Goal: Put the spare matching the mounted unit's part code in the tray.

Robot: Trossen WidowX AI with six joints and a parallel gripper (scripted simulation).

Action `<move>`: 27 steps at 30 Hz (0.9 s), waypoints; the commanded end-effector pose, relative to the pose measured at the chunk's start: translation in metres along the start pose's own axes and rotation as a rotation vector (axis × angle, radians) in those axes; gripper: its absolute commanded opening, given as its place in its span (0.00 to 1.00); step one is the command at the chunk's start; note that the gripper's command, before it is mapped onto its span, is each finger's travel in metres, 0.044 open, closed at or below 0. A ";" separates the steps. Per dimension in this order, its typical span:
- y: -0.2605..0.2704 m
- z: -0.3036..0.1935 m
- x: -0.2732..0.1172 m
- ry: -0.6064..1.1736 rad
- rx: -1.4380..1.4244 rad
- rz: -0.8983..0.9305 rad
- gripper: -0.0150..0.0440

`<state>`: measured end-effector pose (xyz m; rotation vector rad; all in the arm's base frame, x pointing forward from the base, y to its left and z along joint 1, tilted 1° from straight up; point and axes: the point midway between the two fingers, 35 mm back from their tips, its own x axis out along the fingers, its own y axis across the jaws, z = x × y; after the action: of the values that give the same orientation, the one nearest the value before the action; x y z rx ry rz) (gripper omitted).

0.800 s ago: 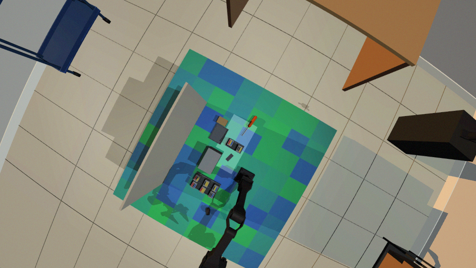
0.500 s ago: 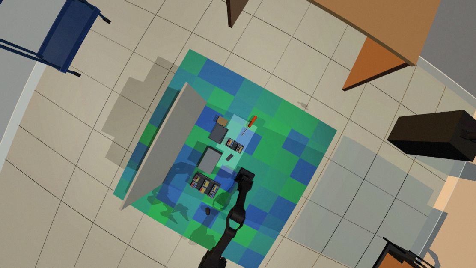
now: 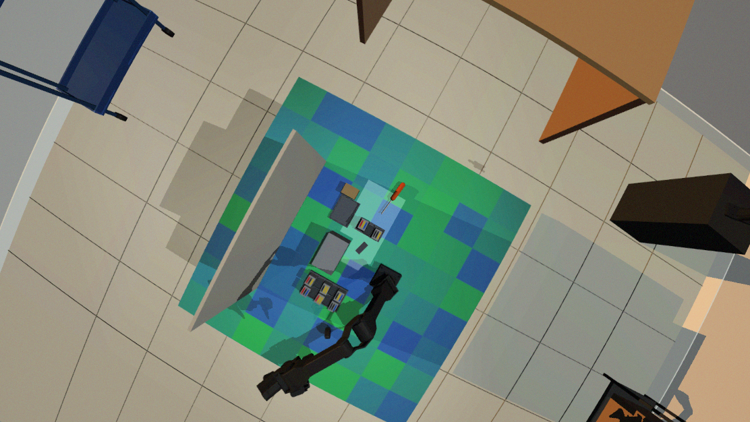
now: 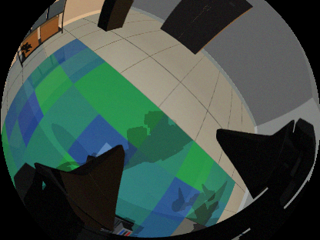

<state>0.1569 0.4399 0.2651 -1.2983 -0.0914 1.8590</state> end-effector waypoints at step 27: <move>0.128 -0.333 -0.232 0.737 2.040 -0.418 1.00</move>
<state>0.3708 0.1197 0.2205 -0.3587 1.3029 0.5006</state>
